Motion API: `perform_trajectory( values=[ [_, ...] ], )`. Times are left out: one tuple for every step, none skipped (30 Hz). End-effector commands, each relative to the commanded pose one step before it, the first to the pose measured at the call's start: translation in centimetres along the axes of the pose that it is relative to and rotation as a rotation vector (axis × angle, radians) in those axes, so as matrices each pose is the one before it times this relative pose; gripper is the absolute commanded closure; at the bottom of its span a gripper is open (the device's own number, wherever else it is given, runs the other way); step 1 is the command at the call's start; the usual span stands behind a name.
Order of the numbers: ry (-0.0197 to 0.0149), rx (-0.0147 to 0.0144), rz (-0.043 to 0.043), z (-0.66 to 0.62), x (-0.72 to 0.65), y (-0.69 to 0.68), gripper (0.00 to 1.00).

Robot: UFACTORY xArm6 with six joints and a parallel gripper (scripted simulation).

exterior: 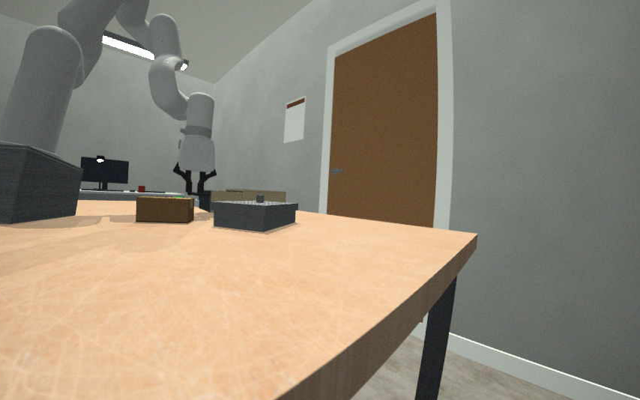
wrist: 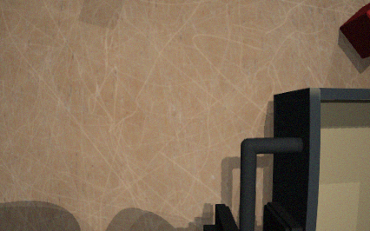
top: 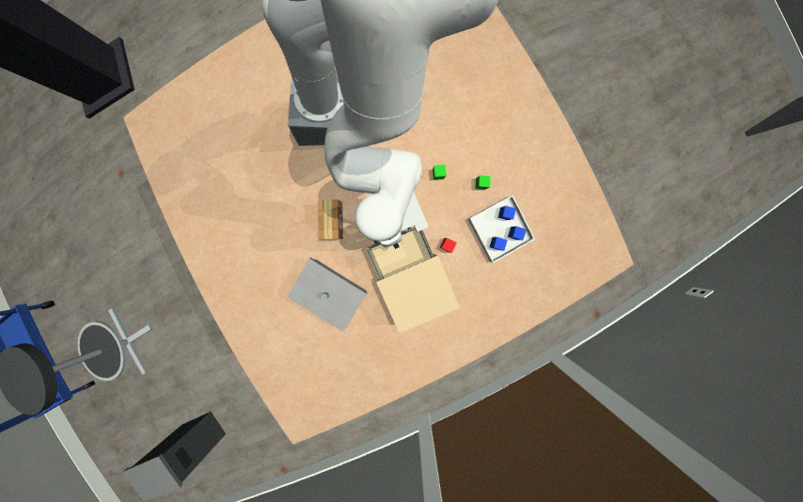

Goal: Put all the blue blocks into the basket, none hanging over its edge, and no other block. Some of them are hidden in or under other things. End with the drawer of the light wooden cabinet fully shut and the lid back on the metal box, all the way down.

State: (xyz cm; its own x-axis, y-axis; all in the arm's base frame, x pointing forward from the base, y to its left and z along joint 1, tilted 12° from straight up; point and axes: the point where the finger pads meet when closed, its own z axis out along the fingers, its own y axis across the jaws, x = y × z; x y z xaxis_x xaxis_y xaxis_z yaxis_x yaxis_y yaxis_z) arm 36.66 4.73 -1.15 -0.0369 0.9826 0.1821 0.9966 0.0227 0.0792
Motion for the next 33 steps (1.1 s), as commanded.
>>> perform_trajectory(
  values=[
    [0.00083, -0.00408, -0.00038, 0.260, 0.015, 0.154, 0.76],
    [0.00000, 0.00000, 0.00000, 0.074, 0.000, 0.000, 0.76],
    [-0.00002, 0.00000, 0.00000, 0.071, 0.000, 0.000, 0.76],
    [-0.00003, 0.00001, 0.00000, 0.068, -0.001, -0.001, 0.76],
    [-0.00004, 0.00001, 0.00000, 0.065, -0.001, -0.001, 0.76],
    [0.00004, -0.00001, 0.00000, 0.058, 0.001, 0.001, 0.76],
    [0.00002, -0.00001, 0.00000, 0.055, 0.001, 0.001, 0.76],
    [0.00001, 0.00000, 0.00000, 0.051, 0.000, 0.000, 0.76],
    [0.00001, 0.00000, 0.00000, 0.047, 0.000, 0.000, 0.76],
    [0.00000, 0.00000, 0.00000, 0.043, 0.000, 0.000, 0.76],
    [0.00000, 0.00000, 0.00000, 0.039, 0.000, 0.000, 0.76],
    [-0.00001, 0.00000, 0.00000, 0.035, 0.000, 0.000, 0.76],
    [-0.00001, 0.00000, 0.00000, 0.031, 0.000, 0.000, 0.76],
    [0.00000, 0.00000, 0.00000, 0.000, 0.000, 0.000, 0.76],
    [0.00000, 0.00000, 0.00000, 0.000, 0.000, 0.000, 0.76],
    [-0.00001, 0.00000, 0.00000, 0.027, 0.000, 0.000, 0.76],
    [-0.00001, 0.00000, 0.00000, 0.023, 0.000, 0.000, 0.76],
    [-0.00001, 0.00000, 0.00000, 0.019, 0.000, 0.000, 0.76],
    [-0.00001, 0.00000, 0.00000, 0.015, 0.000, 0.000, 0.76],
    [-0.00001, 0.00000, 0.00000, 0.012, 0.000, 0.000, 0.76],
    [-0.00001, 0.00000, 0.00000, 0.009, 0.000, 0.000, 0.76],
    [0.00000, 0.00000, 0.00000, 0.006, 0.000, 0.000, 0.76],
    [0.00000, 0.00000, 0.00000, 0.004, 0.000, 0.000, 0.76],
    [0.00000, 0.00000, 0.00000, 0.002, 0.000, 0.000, 0.76],
    [0.00000, 0.00000, 0.00000, 0.001, 0.000, 0.000, 0.76],
    [0.00000, 0.00000, 0.00000, 0.000, 0.000, 0.000, 0.76],
    [0.00000, 0.00000, 0.00000, 0.000, 0.000, 0.000, 0.76],
    [0.00000, 0.00000, 0.00000, 0.000, 0.000, 0.000, 0.76],
    [0.00000, 0.00000, 0.00000, 0.000, 0.000, 0.000, 0.76],
    [0.00000, 0.00000, 0.00000, 0.000, 0.000, 0.000, 0.76],
    [0.00000, 0.00000, 0.00000, 0.000, 0.000, 0.000, 0.76],
    [0.00000, 0.00000, 0.00000, 0.000, 0.000, 0.000, 0.76],
    [0.00000, 0.00000, 0.00000, 0.000, 0.000, 0.000, 0.76]
  ],
)
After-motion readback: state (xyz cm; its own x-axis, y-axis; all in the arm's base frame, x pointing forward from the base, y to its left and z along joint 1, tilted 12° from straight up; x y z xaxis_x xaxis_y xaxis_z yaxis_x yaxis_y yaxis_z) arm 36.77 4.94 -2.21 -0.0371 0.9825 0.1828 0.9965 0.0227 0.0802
